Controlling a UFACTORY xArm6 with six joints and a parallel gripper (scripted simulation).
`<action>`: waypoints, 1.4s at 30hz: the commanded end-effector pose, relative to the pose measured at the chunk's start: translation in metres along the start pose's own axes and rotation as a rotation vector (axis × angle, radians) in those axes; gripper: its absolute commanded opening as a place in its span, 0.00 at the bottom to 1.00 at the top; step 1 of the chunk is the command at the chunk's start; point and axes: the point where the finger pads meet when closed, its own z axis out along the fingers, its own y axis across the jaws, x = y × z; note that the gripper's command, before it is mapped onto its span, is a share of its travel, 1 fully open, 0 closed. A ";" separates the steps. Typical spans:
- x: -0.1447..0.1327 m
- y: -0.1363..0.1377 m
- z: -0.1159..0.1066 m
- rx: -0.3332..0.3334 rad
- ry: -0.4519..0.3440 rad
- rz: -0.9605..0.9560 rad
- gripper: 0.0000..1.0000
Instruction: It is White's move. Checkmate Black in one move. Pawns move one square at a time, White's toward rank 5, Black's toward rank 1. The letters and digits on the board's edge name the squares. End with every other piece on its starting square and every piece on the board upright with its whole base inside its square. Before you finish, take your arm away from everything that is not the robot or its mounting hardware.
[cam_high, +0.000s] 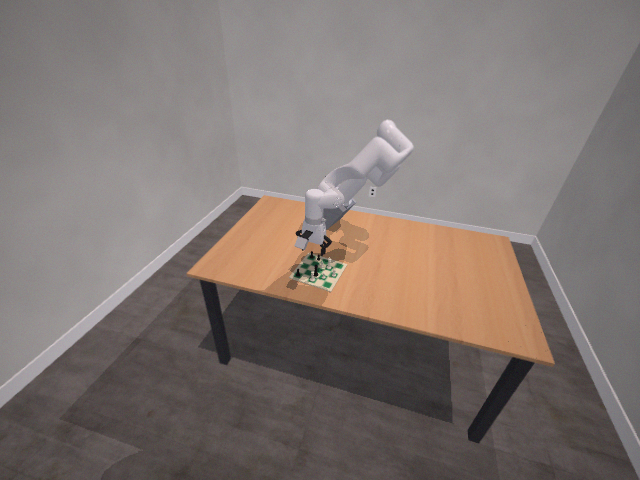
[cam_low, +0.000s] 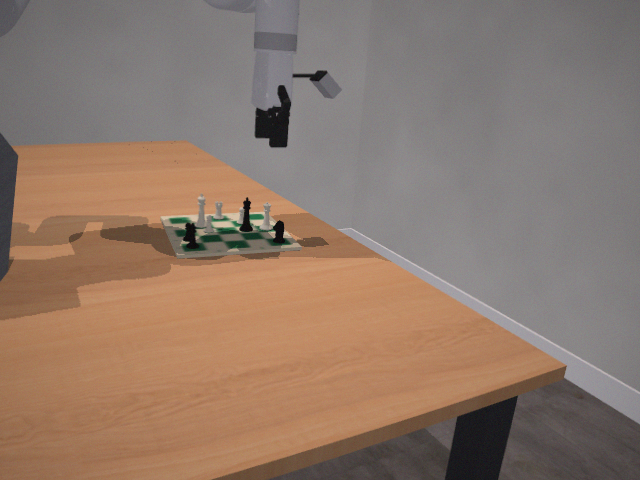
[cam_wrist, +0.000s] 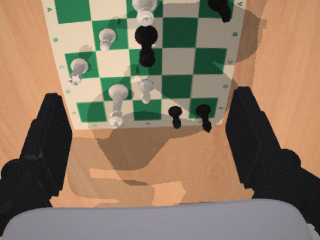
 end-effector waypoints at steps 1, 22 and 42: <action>0.001 0.000 -0.014 0.000 0.003 -0.001 1.00; 0.001 0.000 -0.018 0.000 0.003 -0.001 1.00; 0.001 0.000 -0.018 0.000 0.003 -0.001 1.00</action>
